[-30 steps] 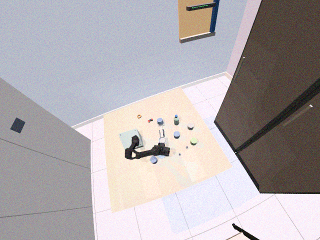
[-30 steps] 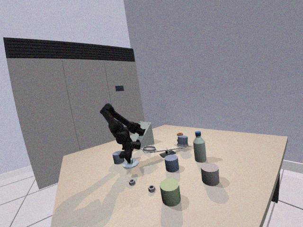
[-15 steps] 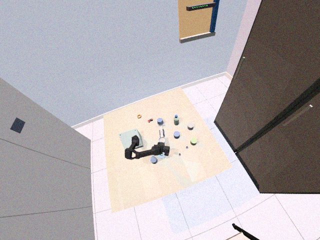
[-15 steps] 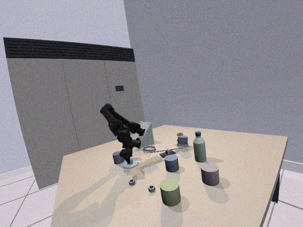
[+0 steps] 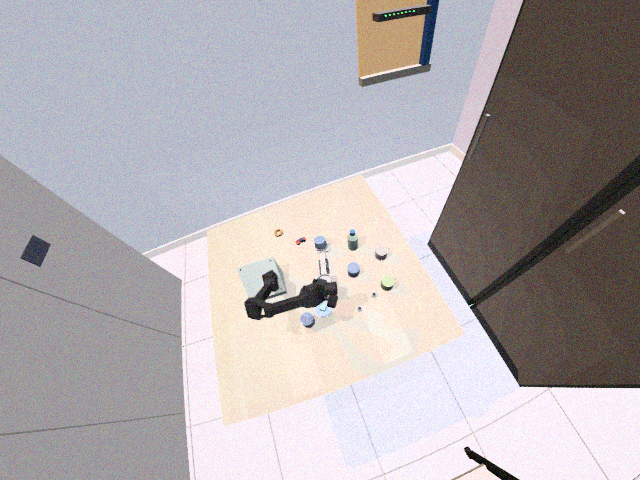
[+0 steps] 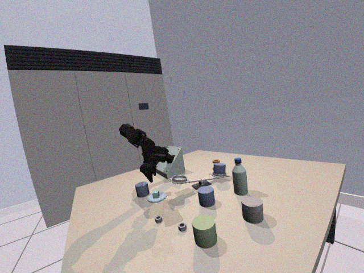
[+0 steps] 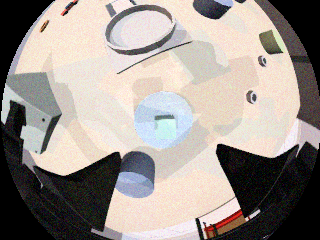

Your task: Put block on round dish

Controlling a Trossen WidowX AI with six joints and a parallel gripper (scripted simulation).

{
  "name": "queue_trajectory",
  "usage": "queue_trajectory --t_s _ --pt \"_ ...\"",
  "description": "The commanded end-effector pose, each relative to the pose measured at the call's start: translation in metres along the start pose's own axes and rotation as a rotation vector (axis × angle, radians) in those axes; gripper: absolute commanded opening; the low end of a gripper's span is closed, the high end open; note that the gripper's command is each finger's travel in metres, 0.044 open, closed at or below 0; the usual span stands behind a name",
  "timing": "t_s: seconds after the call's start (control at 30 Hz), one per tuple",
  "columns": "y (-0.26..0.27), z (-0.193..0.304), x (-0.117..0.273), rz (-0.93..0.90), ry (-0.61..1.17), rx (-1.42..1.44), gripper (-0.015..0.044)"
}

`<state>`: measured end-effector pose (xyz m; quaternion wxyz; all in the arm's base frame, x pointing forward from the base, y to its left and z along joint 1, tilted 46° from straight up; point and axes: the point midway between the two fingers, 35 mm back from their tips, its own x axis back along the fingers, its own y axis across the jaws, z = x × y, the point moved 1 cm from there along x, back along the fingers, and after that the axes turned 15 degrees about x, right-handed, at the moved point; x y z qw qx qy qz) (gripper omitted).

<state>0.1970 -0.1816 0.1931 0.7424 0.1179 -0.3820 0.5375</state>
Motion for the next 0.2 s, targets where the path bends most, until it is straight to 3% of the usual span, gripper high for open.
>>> queue_trajectory --t_s 0.0,0.17 --pt "0.0009 0.0013 0.0040 -0.003 0.005 -0.003 0.0440" --pt "0.0009 0.0013 0.0040 -0.003 0.005 -0.003 0.0440"
